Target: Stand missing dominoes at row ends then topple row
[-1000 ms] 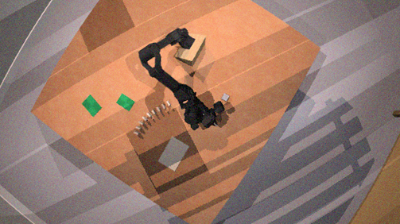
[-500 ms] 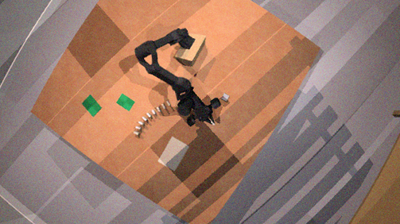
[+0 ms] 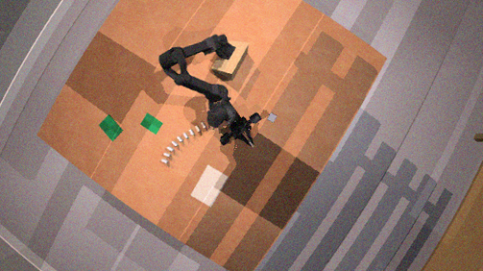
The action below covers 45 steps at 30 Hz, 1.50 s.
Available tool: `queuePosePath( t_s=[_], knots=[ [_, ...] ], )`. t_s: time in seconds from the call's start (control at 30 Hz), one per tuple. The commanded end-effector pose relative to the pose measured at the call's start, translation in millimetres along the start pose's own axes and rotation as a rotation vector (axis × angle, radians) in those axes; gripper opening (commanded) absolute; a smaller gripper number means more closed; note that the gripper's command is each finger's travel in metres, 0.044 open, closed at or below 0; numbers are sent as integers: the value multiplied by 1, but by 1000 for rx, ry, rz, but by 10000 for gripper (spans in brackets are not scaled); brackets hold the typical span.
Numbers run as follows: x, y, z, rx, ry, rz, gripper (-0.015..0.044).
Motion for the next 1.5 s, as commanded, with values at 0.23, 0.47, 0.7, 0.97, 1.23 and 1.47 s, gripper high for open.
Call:
queuePosePath(
  t_s=[0.23,0.47,0.7,0.97,1.23,1.47],
  knots=[
    [4,32,-8,-130,75,-70,21],
    [7,52,-12,-200,122,-119,21],
    [8,53,-12,-202,123,-120,21],
    [8,53,-12,-202,123,-120,21],
    [5,47,-26,-197,125,-118,21],
    [3,39,-50,-192,125,-116,21]
  ],
)
Point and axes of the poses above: the point midway between the two fingers, 35 mm back from their tips, its own y axis back along the fingers, its own x axis across the jaws, z = x × y, the point moved 10 cm from there along y, back along the fingers, and after that the axes turned 10 degrees about y, right-handed, at the moved point
